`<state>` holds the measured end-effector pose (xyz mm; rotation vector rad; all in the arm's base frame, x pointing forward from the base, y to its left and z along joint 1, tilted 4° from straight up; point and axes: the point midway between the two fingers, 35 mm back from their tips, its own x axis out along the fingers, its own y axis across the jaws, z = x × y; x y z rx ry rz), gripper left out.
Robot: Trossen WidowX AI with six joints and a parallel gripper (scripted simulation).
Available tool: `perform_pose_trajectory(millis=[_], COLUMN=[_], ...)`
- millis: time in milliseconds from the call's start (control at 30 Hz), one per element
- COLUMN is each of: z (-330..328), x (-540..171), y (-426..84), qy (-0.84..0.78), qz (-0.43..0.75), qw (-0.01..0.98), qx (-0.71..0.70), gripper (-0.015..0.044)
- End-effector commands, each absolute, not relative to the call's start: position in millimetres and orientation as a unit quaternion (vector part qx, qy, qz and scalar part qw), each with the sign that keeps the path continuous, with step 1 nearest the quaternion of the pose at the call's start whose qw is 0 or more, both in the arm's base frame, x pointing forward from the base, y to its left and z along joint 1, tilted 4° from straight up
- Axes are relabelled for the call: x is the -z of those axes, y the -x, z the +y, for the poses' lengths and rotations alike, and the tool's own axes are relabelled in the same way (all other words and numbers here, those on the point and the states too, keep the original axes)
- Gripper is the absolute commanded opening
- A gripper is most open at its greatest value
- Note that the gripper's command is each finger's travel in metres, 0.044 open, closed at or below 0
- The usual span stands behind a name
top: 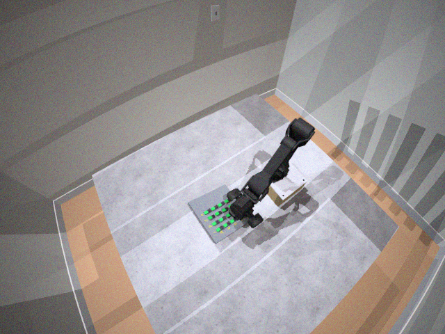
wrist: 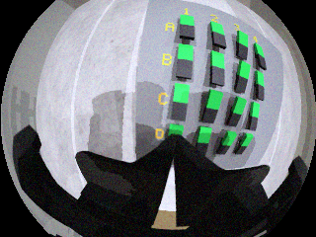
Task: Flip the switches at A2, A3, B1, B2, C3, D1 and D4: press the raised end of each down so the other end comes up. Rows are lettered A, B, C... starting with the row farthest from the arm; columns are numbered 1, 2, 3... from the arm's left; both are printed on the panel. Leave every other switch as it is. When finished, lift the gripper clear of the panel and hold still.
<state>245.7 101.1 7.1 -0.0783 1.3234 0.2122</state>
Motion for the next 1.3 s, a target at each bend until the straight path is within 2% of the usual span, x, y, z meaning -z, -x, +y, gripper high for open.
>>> perform_pose_trajectory(millis=[0, 1267], z=[101.0, 101.4], x=[0.1, 4.4], y=[-246.8, -247.9], qy=[0.036, 0.036], qz=[0.615, 0.615], qw=[0.782, 0.782], qx=[-0.094, -0.094], gripper=[0.0, 0.0])
